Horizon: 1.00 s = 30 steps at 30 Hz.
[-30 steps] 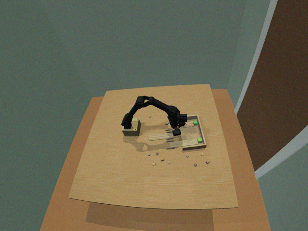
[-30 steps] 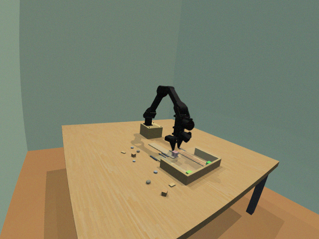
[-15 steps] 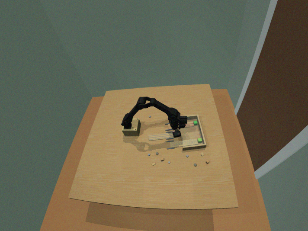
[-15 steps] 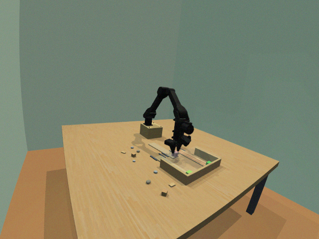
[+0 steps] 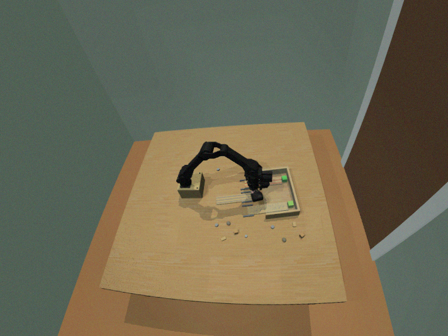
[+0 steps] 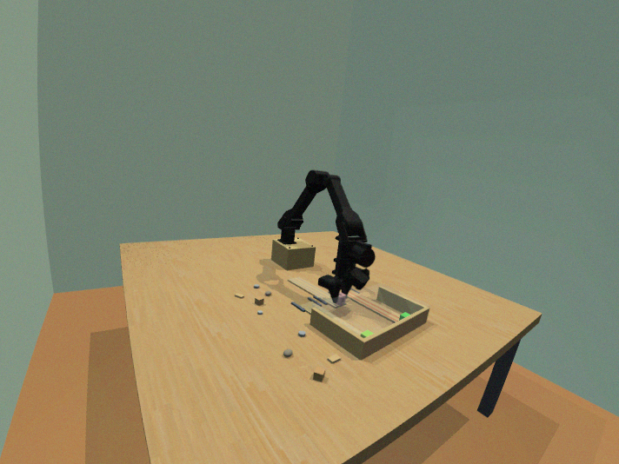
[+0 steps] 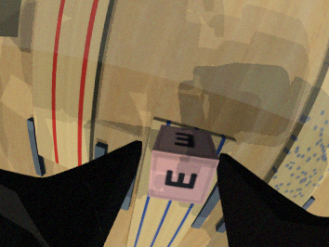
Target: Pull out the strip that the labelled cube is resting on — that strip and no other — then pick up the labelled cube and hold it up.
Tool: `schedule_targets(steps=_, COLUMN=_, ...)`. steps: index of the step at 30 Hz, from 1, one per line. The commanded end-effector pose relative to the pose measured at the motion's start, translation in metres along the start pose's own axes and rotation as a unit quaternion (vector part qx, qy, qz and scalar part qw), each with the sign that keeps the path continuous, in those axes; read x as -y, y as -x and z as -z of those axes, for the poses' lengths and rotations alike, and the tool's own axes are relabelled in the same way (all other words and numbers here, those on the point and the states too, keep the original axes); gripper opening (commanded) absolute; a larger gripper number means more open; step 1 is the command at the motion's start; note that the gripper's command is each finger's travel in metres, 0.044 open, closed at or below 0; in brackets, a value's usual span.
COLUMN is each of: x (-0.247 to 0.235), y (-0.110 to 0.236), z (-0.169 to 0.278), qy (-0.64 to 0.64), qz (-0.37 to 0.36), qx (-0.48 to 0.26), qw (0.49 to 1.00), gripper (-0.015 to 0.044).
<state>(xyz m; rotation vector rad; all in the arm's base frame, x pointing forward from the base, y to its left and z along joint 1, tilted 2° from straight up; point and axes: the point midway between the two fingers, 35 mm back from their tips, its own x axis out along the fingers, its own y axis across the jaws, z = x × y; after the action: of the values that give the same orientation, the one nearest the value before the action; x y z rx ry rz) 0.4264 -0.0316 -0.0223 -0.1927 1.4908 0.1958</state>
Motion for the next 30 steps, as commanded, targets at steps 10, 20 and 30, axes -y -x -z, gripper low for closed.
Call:
schedule_targets(steps=10, x=0.0, y=0.0, z=0.0, qy=0.0, qz=0.0, qx=0.001, qw=1.0, gripper=0.0072)
schedule_targets(steps=20, x=-0.009, y=0.022, z=0.025, qy=-0.001, qz=0.001, qx=-0.001, qw=1.0, gripper=0.0)
schedule_targets(steps=30, x=-0.02, y=0.042, z=0.057, qy=-0.002, qz=0.001, qx=-0.004, qw=1.0, gripper=0.0)
